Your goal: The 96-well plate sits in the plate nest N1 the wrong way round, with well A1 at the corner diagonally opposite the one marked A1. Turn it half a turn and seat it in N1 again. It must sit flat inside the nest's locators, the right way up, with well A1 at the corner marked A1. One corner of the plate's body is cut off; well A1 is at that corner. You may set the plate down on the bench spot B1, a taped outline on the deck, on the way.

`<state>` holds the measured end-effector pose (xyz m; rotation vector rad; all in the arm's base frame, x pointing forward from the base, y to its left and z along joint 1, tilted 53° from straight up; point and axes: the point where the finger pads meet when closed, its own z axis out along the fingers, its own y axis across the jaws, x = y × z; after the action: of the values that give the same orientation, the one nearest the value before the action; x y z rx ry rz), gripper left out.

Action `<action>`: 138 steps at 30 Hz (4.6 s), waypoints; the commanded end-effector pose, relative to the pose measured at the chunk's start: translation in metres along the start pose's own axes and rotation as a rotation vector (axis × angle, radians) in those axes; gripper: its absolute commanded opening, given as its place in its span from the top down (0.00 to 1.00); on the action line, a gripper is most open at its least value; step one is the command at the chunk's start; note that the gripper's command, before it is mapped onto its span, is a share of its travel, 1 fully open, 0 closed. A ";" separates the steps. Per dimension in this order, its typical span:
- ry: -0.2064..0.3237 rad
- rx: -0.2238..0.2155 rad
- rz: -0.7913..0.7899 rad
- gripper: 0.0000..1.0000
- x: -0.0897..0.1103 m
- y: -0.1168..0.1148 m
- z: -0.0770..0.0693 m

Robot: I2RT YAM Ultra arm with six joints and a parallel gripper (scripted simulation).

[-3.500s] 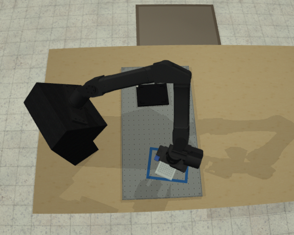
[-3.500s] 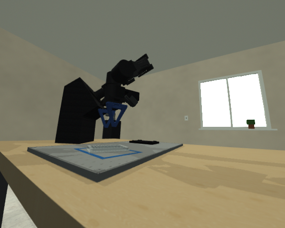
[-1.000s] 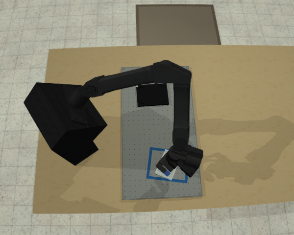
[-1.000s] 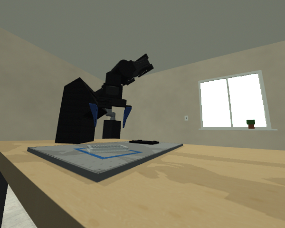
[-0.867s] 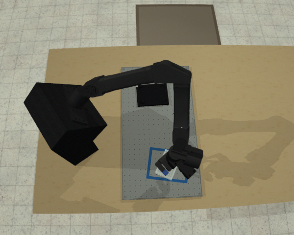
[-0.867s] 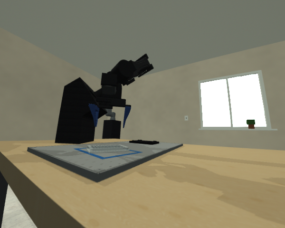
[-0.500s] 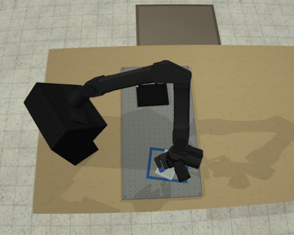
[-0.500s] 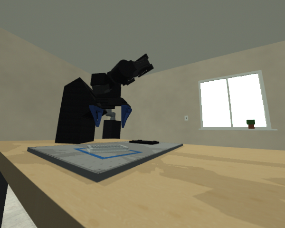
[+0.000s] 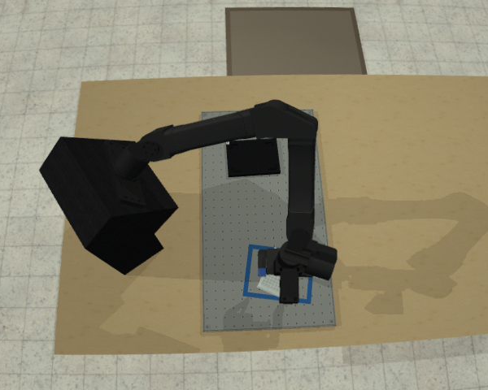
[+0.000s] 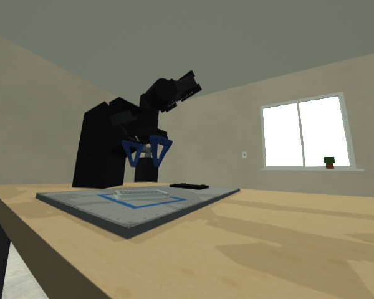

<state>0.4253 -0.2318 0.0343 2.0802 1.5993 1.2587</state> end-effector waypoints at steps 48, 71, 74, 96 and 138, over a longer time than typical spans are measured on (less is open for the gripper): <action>-0.006 -0.008 0.408 0.00 -0.002 0.002 -0.004; -0.005 -0.008 0.408 0.00 -0.003 0.002 0.031; -0.005 -0.008 0.408 0.00 -0.003 0.002 0.036; -0.005 -0.008 0.408 0.00 -0.003 0.002 0.066; -0.005 -0.008 0.408 1.00 -0.003 0.002 0.076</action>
<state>0.4830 -0.2069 -0.0147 2.4929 1.2096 1.3735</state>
